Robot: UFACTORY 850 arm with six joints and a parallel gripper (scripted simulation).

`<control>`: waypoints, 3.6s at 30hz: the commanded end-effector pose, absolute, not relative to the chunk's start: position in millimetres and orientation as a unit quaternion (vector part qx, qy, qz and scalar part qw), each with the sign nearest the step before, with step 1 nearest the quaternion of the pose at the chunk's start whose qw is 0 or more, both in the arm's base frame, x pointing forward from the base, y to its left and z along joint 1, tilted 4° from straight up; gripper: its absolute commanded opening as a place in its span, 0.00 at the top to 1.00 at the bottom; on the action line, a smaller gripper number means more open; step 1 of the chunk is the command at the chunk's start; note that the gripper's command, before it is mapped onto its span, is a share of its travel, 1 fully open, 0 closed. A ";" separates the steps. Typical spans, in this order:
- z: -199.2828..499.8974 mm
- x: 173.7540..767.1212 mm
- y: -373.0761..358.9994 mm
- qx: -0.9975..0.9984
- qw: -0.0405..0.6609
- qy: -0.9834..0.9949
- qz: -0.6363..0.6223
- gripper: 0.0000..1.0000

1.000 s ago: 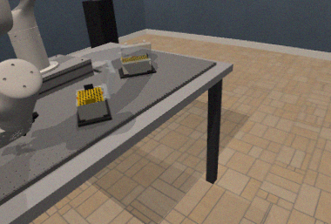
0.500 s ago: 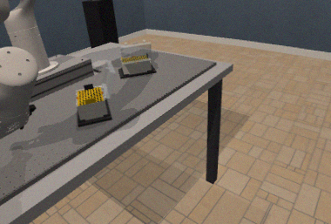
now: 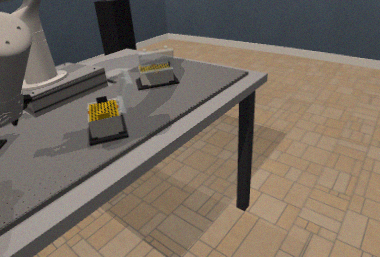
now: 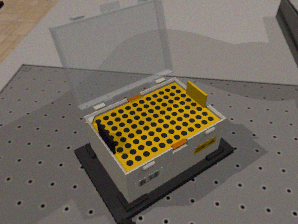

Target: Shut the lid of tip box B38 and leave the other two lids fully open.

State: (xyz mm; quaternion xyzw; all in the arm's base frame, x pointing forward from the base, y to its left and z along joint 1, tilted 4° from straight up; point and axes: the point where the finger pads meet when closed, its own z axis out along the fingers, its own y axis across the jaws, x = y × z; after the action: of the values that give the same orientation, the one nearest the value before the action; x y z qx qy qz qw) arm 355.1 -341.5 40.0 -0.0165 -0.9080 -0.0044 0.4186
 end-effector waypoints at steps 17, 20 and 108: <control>122.5 362.4 -341.8 -0.017 0.418 -0.909 -0.004 0.00; 122.5 362.4 -341.8 -0.017 0.418 -0.909 -0.004 0.00; 152.9 101.9 -440.6 0.179 0.135 -0.974 -0.021 1.00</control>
State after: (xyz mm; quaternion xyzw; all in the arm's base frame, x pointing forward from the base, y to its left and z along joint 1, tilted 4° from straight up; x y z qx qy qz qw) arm 121.9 -434.9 151.1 0.1256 -0.9729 -0.0220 0.1931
